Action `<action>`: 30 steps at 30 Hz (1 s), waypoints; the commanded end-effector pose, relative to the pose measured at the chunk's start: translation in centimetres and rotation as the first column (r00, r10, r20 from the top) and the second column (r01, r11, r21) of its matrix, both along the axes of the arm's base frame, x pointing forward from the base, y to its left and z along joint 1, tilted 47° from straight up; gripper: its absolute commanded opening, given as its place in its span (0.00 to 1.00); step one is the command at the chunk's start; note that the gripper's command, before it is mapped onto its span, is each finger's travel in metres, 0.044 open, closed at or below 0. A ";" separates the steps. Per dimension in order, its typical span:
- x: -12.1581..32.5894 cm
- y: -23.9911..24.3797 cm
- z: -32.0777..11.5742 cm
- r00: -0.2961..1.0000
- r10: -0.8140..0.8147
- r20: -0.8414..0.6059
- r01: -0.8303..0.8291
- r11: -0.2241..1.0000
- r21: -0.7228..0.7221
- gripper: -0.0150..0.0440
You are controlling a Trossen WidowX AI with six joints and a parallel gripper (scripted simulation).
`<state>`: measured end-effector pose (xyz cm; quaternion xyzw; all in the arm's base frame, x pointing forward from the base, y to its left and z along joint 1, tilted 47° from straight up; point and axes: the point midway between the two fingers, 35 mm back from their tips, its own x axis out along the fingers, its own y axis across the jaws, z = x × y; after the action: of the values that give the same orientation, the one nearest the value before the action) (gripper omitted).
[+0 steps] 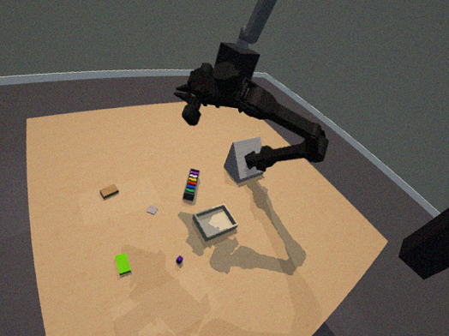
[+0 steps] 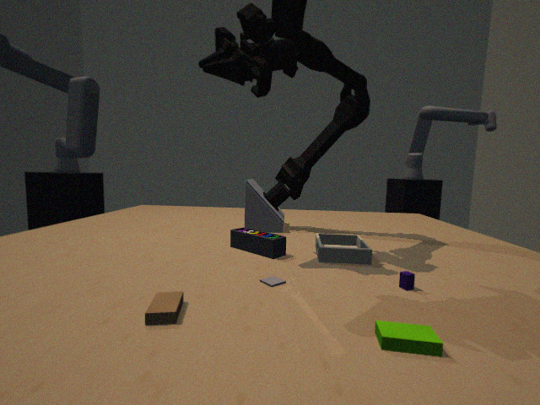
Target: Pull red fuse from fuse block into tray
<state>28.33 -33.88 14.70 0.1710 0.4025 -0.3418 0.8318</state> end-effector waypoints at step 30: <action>0.4 25.9 -13.0 0.948 0.284 -0.145 0.053 0.311 0.949 0.38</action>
<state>28.77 -8.31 1.83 0.5393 0.6514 -0.0018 0.5337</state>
